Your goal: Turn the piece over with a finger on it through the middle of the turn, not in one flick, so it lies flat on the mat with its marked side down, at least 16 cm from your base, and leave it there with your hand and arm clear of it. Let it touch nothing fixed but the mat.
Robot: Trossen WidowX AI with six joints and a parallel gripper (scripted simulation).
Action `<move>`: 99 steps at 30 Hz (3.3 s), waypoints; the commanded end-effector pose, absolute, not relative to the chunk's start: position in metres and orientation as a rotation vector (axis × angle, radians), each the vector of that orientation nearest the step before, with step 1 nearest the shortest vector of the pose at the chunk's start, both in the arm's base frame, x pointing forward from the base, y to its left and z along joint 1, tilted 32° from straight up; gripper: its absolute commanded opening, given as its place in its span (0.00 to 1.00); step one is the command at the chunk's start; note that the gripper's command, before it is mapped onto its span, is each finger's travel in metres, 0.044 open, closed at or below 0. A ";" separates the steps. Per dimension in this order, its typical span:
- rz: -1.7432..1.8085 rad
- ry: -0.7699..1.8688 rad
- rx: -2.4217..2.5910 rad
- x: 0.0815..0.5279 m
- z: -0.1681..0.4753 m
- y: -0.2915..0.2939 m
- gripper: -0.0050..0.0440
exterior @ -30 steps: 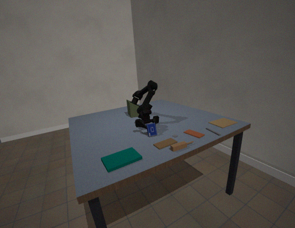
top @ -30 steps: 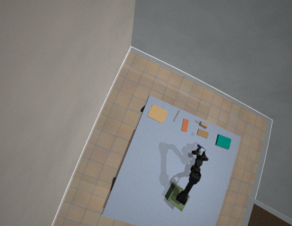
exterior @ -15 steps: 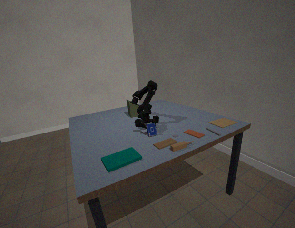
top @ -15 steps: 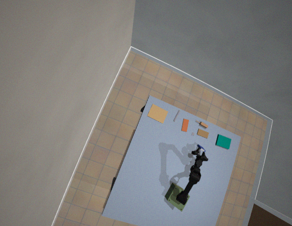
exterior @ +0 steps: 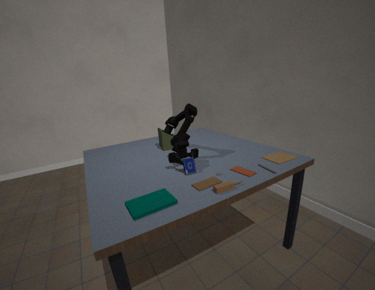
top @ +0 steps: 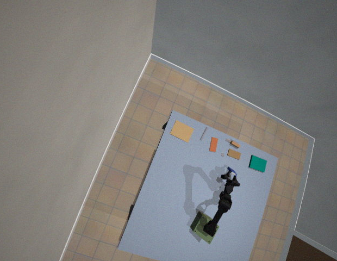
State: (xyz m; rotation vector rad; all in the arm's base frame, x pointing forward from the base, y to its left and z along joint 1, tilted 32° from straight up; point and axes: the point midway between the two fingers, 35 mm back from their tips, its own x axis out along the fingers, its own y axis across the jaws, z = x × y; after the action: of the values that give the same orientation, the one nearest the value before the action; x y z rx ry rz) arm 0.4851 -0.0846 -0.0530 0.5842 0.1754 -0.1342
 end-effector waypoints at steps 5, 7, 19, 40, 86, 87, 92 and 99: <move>-0.127 0.194 0.586 0.479 -0.058 -0.080 0.10; -0.127 0.194 0.586 0.479 -0.058 -0.080 0.10; -0.127 0.190 0.585 0.477 -0.059 -0.079 0.10; -0.126 0.194 0.585 0.473 -0.061 -0.077 0.10; -0.125 0.187 0.584 0.468 -0.064 -0.073 0.10; -0.124 0.189 0.584 0.467 -0.065 -0.073 0.10; -0.123 0.193 0.585 0.466 -0.066 -0.072 0.10; -0.126 0.179 0.583 0.469 -0.064 -0.074 0.10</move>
State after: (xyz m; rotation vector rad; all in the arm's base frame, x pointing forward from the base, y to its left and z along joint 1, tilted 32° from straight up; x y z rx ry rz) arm 0.4687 -0.0760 -0.0608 0.5821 0.1748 -0.1272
